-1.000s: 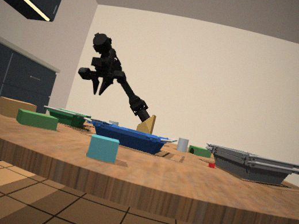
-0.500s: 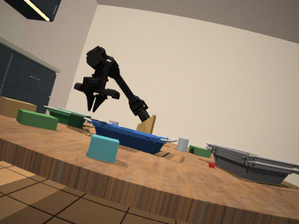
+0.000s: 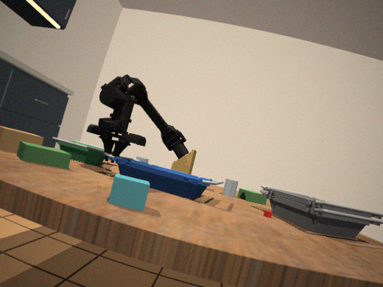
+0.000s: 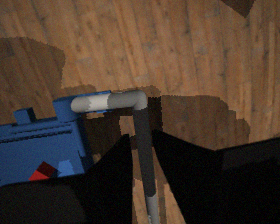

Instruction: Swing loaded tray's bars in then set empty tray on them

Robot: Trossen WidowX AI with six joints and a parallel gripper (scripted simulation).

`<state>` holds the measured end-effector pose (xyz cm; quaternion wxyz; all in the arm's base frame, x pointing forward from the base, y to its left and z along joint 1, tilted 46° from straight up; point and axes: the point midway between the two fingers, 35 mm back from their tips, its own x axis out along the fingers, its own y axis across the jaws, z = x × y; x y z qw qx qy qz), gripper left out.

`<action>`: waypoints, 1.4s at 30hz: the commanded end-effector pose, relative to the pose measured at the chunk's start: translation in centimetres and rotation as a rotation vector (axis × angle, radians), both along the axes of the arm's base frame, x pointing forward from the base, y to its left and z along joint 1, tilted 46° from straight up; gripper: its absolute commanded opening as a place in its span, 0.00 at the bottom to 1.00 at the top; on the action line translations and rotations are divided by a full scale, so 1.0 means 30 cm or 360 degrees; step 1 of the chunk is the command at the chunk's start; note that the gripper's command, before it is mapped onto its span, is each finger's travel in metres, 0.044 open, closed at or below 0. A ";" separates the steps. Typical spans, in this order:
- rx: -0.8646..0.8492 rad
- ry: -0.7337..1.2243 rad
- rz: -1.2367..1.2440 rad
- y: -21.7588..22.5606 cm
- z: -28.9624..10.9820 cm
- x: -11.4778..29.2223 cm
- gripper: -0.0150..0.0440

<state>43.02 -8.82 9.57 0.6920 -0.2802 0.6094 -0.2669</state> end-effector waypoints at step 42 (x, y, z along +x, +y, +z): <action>0.0009 0.0006 0.0020 0.299 -0.047 -0.007 0.40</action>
